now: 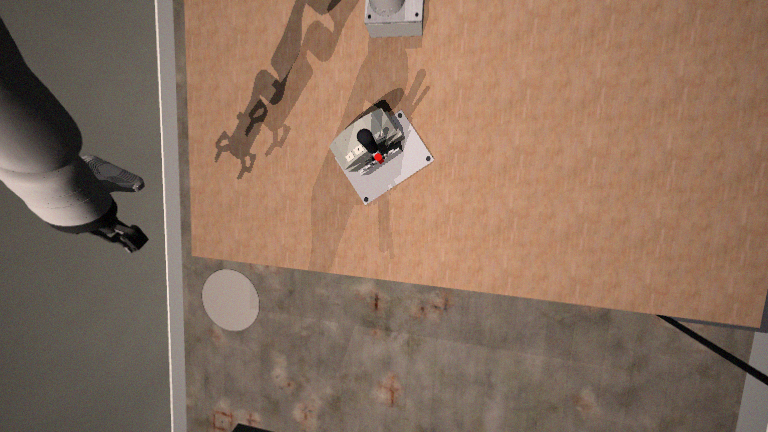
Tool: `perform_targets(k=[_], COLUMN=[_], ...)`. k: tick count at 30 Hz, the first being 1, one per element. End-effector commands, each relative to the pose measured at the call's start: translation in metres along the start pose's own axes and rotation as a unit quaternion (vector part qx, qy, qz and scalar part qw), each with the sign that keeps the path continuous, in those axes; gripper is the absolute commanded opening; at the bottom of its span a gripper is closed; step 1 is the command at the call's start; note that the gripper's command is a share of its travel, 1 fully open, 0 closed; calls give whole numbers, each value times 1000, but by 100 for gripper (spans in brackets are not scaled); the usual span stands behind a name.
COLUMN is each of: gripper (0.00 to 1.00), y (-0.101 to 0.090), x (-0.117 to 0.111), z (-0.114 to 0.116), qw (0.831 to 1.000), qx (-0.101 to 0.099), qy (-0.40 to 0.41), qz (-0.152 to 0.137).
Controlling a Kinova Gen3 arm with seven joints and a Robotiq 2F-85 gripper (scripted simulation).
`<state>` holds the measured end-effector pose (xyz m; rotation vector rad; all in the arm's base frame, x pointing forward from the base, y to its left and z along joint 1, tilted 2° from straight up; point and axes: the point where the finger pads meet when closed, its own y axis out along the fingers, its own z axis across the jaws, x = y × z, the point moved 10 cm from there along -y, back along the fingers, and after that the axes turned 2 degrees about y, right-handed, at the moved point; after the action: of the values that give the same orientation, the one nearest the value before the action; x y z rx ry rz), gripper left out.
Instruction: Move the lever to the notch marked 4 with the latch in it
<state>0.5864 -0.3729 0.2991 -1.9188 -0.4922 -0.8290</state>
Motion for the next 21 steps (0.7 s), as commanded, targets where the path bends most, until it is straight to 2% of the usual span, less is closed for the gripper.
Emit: perform_targets(k=[1, 6, 12, 14, 20, 21], gripper=[100, 100, 100, 100, 100, 100], y=[-16, -48, -99, -99, -159, -159], x=[19, 24, 24, 24, 17, 17], z=[34, 75, 125, 125, 173, 173], qw=[1000, 998, 988, 988, 969, 969], qx=[10, 18, 26, 26, 34, 34], qy=[-2, 41, 100, 100, 158, 158], qz=[2, 52, 118, 118, 188, 188])
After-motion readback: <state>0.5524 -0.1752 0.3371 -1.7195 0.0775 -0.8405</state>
